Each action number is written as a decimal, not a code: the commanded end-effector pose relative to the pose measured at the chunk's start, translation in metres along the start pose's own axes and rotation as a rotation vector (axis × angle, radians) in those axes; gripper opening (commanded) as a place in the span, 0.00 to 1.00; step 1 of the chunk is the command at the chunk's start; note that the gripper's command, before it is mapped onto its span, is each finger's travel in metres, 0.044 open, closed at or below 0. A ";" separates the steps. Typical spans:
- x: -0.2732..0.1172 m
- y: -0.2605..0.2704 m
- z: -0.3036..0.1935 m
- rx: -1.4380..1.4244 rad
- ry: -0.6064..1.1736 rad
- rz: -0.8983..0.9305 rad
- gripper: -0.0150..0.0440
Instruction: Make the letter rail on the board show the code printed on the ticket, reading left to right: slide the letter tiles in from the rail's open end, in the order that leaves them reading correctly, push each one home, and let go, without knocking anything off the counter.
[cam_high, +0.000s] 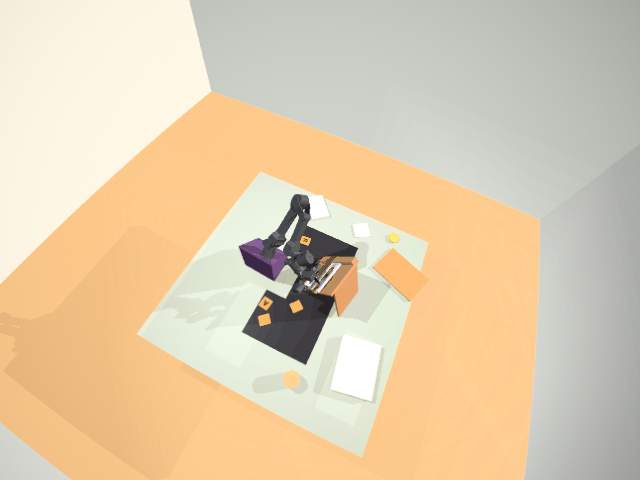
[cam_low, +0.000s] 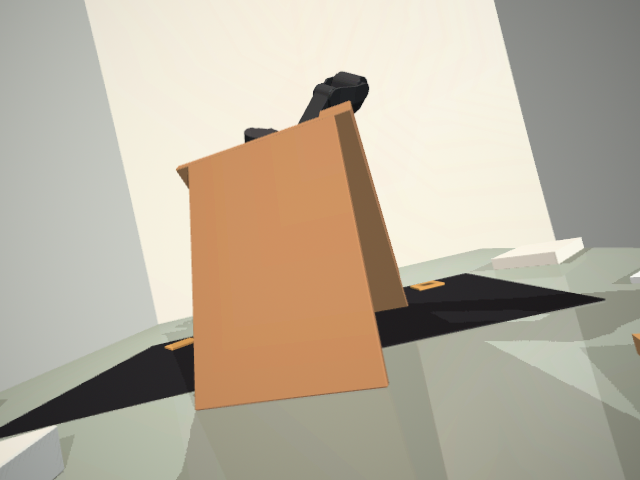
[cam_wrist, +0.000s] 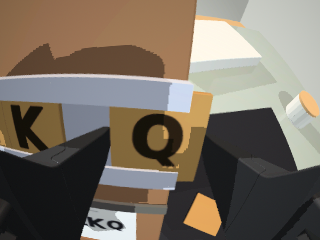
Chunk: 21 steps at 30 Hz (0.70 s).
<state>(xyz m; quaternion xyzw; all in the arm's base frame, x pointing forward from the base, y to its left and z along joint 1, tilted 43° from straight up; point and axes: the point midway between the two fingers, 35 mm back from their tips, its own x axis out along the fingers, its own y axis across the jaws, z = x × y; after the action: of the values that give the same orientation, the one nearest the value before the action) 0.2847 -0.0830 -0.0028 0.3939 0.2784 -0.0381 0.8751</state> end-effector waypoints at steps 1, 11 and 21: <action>0.000 0.002 0.000 0.004 -0.002 -0.003 0.25; 0.000 0.004 0.000 0.004 -0.002 -0.003 0.25; 0.000 0.009 0.000 0.004 -0.002 -0.003 0.25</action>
<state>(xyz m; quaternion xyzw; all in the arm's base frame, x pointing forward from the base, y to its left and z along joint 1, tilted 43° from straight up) 0.2871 -0.0775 0.0020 0.3941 0.2785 -0.0380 0.8750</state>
